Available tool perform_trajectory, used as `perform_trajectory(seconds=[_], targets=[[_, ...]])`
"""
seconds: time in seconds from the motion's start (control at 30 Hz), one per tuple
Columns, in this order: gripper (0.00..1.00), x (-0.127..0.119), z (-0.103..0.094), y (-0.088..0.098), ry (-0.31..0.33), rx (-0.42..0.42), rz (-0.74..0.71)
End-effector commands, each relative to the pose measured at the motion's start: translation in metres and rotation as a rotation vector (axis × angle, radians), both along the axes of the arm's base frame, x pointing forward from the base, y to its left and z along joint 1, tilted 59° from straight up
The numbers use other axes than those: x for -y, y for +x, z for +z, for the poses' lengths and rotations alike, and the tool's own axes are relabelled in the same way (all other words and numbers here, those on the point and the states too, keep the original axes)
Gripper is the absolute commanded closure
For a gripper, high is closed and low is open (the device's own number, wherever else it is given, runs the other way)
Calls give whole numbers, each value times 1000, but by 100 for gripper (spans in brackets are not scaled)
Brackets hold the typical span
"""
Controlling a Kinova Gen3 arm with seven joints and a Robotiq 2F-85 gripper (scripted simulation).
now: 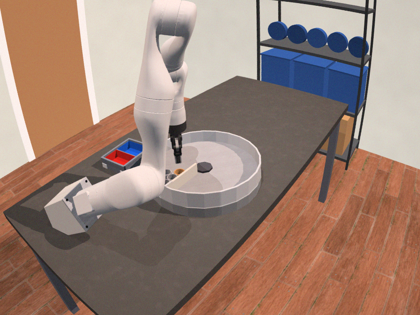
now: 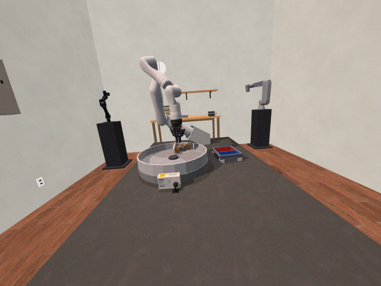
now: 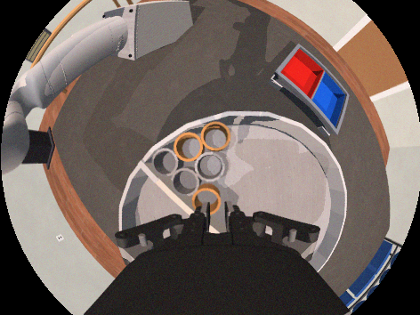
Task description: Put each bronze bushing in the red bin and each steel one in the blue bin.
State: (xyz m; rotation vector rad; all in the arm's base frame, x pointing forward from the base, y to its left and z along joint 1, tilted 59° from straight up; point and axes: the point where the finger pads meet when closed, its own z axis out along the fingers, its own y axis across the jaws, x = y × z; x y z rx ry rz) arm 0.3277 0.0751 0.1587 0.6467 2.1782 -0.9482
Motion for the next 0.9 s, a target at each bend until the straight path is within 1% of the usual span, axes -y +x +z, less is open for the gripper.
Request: perform_trajectory(seconds=[0.0,0.07,0.17,0.33,0.7,0.87], targets=[[82,6,-3,2,-3,0,-4],[82,11,-6,4,-3,0,-4],[82,11,-6,4,-3,0,-4],[82,22,-13,10,-4,0,-5],[82,22,-13,10,-4,0,-5],[82,27,-17,12,-3,0,-4]])
